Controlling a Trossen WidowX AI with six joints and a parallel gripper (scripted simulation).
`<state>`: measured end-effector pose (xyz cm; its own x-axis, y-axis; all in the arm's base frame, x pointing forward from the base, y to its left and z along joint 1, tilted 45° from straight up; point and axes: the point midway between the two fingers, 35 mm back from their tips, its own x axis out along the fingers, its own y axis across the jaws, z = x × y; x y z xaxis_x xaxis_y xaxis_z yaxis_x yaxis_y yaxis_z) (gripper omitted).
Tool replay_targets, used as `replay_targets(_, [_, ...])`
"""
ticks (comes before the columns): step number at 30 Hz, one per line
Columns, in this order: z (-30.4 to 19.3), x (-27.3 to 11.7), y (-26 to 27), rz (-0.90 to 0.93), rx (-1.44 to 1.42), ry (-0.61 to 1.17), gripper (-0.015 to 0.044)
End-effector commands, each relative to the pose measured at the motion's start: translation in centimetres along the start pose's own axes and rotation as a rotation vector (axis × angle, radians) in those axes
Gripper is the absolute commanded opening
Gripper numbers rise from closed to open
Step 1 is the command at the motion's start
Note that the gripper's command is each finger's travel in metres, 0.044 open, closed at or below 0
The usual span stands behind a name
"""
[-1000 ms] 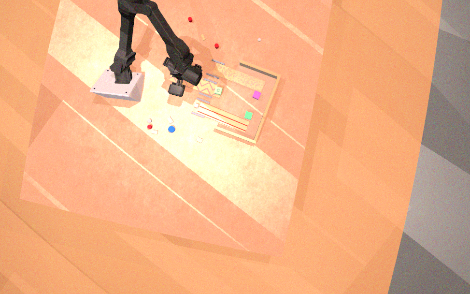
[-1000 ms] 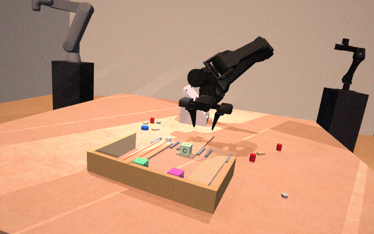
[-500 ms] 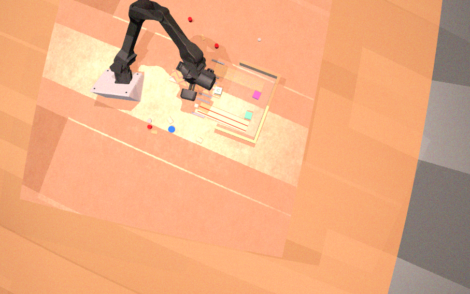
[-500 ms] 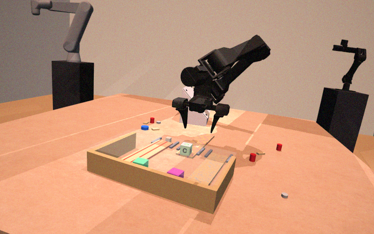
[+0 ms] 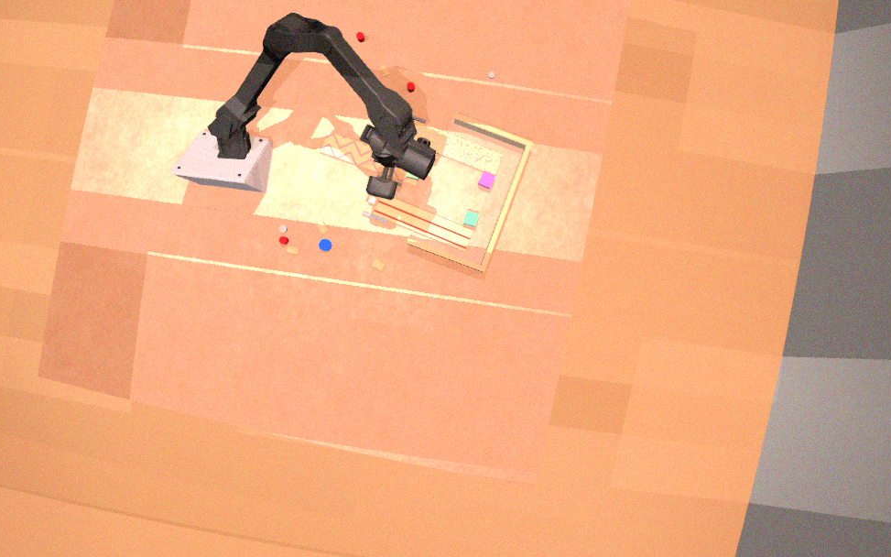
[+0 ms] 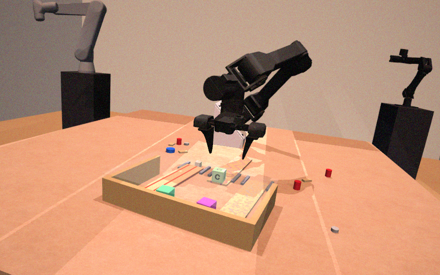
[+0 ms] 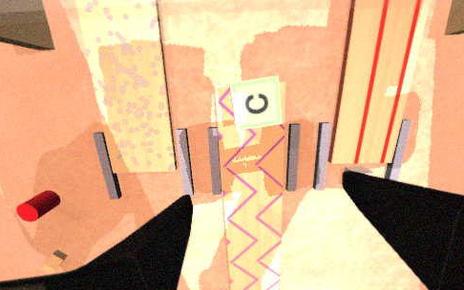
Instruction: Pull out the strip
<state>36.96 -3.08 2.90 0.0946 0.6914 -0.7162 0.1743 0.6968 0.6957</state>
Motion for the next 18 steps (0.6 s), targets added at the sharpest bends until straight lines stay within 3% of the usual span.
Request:
replay_targets(1, [1.5, -0.2, -0.1, 0.001, 0.003, -0.002, 0.044])
replay_targets(10, [4.7, -0.7, -0.2, 0.0, 0.001, -0.004, 0.044])
replay_targets(18, [4.8, 0.3, -0.3, 0.0, 0.001, -0.004, 0.025])
